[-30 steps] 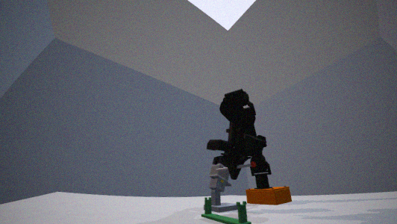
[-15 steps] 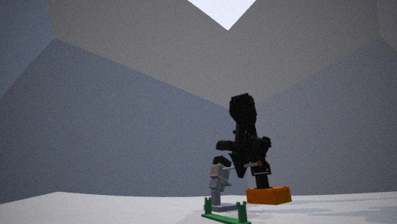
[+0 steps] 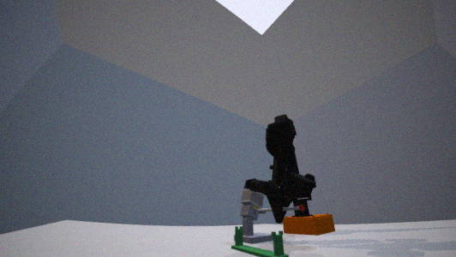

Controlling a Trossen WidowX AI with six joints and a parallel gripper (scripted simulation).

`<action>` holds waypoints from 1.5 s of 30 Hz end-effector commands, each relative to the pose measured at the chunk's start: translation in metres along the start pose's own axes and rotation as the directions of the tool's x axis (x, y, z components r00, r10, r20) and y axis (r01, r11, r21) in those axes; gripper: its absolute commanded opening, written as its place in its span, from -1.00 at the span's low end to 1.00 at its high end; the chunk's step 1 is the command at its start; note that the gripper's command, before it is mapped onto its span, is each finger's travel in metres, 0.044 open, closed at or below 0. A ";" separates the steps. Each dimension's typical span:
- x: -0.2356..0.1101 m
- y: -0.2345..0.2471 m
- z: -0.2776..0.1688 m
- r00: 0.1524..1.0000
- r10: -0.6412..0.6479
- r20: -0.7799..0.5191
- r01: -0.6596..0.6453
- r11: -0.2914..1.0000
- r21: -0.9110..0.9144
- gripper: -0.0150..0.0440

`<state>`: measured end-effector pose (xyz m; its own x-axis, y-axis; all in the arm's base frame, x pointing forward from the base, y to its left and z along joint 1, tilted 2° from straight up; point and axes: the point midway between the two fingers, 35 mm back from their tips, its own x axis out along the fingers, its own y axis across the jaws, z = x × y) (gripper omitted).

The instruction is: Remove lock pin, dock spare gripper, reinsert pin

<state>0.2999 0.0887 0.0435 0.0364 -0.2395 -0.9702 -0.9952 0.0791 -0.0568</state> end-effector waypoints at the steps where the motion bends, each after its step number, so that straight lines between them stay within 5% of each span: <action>1: 0.007 0.001 0.002 1.000 -0.001 0.003 0.001 1.000 0.003 -0.49; 45: 0.011 0.000 -0.025 1.000 -0.003 0.004 0.003 1.000 0.003 -0.49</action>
<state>0.2988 0.0644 0.0388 0.0394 -0.2348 -0.9712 -0.9945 0.0849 -0.0608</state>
